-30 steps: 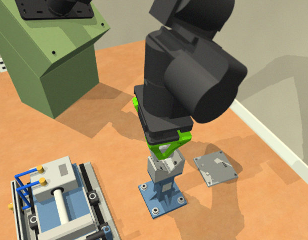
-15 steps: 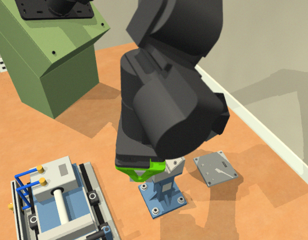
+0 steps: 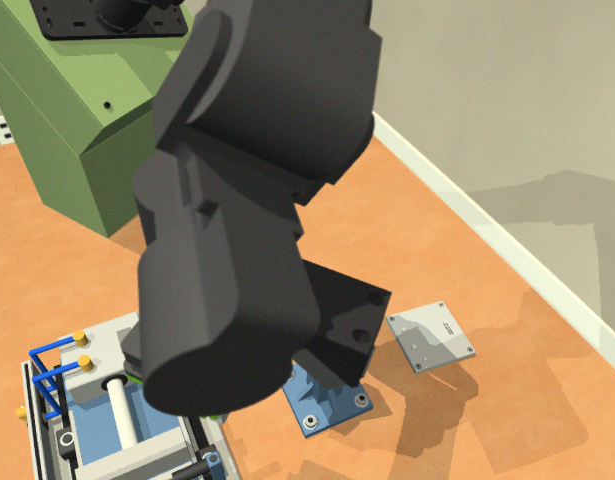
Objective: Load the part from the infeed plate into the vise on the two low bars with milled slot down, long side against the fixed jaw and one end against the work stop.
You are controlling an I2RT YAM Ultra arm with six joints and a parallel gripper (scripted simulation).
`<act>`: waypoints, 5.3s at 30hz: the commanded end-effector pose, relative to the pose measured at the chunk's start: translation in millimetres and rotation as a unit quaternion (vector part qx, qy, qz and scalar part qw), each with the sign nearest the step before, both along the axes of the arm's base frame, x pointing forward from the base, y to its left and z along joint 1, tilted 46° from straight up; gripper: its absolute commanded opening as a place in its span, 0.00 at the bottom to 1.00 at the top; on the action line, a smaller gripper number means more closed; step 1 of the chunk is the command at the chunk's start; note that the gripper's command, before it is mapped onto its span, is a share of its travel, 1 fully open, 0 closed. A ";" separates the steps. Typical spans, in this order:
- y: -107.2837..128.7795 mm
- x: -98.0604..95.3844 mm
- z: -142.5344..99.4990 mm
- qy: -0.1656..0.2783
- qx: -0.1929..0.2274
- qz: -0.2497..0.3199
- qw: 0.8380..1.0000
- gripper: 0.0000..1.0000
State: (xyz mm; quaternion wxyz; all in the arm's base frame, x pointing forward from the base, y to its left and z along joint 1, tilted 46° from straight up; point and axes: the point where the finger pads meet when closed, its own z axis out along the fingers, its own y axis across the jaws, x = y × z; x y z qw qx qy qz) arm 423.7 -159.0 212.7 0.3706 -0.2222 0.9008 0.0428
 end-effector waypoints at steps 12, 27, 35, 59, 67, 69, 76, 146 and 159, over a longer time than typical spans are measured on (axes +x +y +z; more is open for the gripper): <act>-65.1 -4.2 -5.5 0.038 0.142 -0.147 0.978 0.00; -105.0 -10.2 -19.2 0.059 0.220 -0.228 0.947 0.00; -113.8 -13.0 -16.6 0.058 0.235 -0.246 0.939 0.00; -116.0 -12.8 -17.3 0.057 0.236 -0.249 0.938 0.00; -116.0 -12.8 -17.3 0.057 0.236 -0.249 0.938 0.00; -116.0 -12.8 -17.3 0.057 0.236 -0.249 0.938 0.00; -116.0 -12.8 -17.3 0.057 0.236 -0.249 0.938 0.00; -99.4 35.2 -80.6 0.072 0.241 -0.251 0.935 0.00; -99.4 45.3 -79.5 0.060 0.236 -0.251 0.937 0.00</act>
